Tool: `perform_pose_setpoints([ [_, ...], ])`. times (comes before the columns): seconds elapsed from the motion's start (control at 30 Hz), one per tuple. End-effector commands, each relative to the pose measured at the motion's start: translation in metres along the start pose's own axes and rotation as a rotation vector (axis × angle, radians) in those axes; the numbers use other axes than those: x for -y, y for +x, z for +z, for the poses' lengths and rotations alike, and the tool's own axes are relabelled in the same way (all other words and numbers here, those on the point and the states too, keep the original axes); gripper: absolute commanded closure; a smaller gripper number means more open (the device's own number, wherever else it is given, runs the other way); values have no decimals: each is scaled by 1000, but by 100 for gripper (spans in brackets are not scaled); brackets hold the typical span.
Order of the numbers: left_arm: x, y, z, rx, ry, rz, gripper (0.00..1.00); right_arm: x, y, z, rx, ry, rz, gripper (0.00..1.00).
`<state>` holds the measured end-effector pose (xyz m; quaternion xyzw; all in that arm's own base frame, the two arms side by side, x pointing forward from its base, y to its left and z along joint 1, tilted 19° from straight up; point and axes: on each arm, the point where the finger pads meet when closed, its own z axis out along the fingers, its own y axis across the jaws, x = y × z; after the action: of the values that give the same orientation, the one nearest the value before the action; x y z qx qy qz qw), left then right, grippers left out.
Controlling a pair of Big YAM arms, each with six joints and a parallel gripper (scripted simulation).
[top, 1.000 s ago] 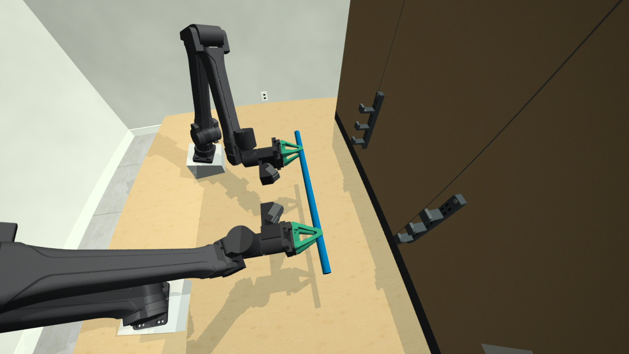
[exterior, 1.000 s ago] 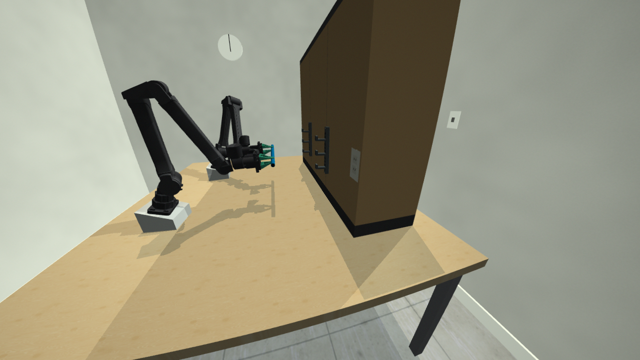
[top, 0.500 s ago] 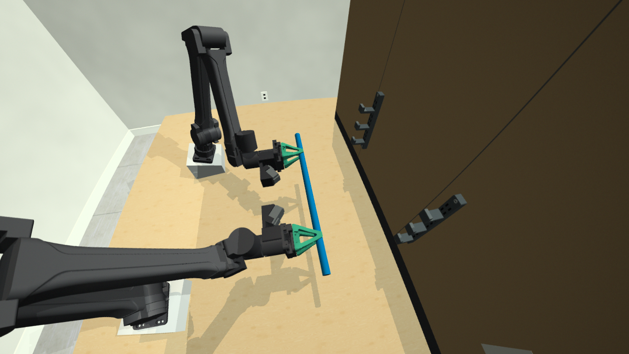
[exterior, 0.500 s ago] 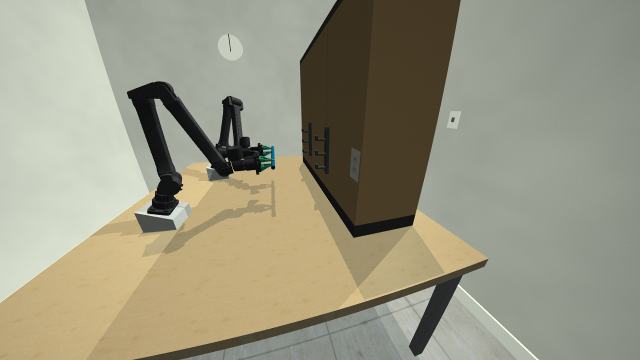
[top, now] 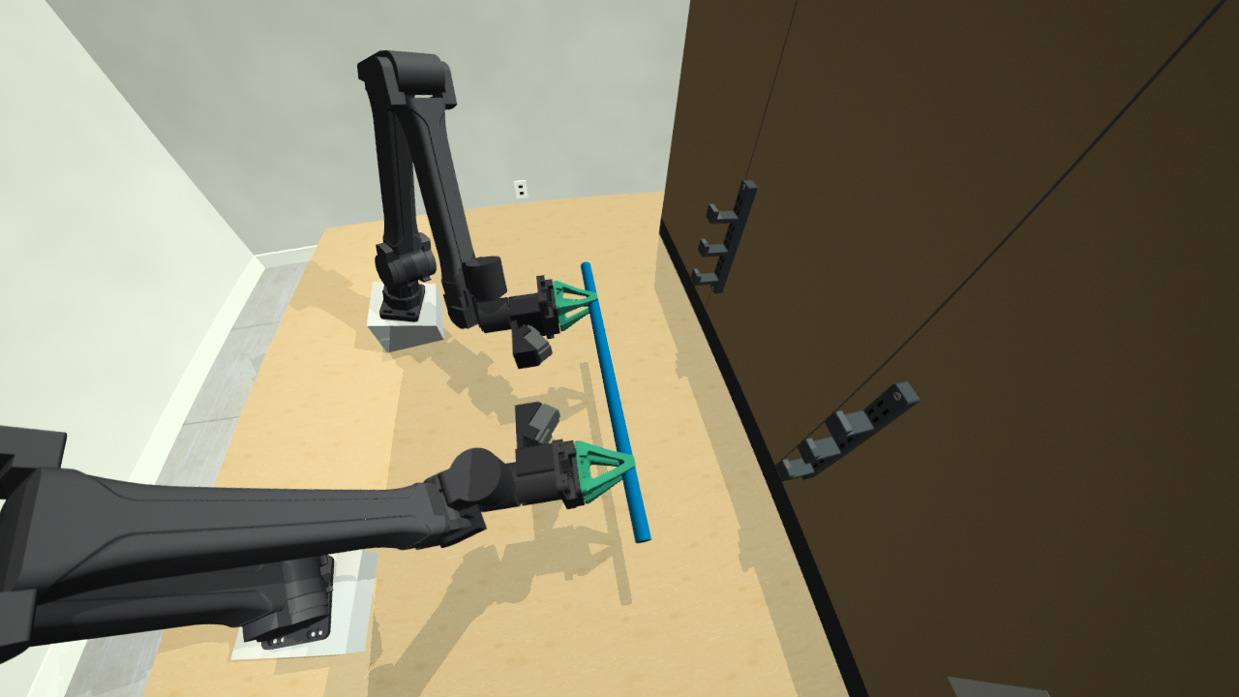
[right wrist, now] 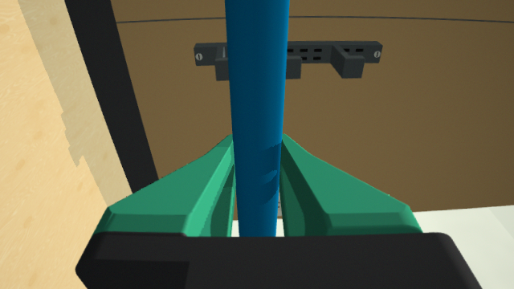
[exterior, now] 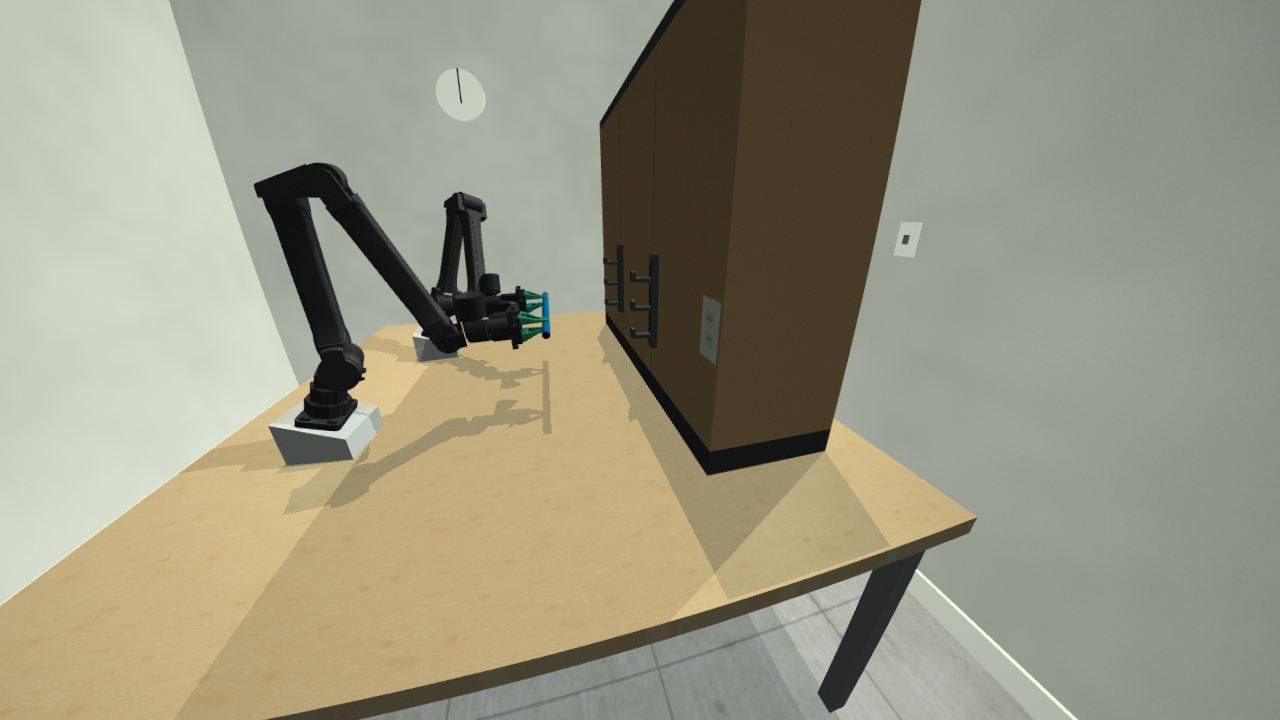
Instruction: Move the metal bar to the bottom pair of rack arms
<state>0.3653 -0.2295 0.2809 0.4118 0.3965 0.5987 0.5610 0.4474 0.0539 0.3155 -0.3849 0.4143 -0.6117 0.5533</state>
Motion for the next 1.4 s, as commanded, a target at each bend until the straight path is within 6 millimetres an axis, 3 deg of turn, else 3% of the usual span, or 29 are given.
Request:
perform_pose_setpoints([
  [0.0, -11, 9, -3, -20, -53, -60, 100, 14, 2, 3, -4, 44, 21, 100],
  [1.37, -13, 15, -12, -20, -53, -60, 100, 24, -5, 6, -4, 44, 21, 100],
])
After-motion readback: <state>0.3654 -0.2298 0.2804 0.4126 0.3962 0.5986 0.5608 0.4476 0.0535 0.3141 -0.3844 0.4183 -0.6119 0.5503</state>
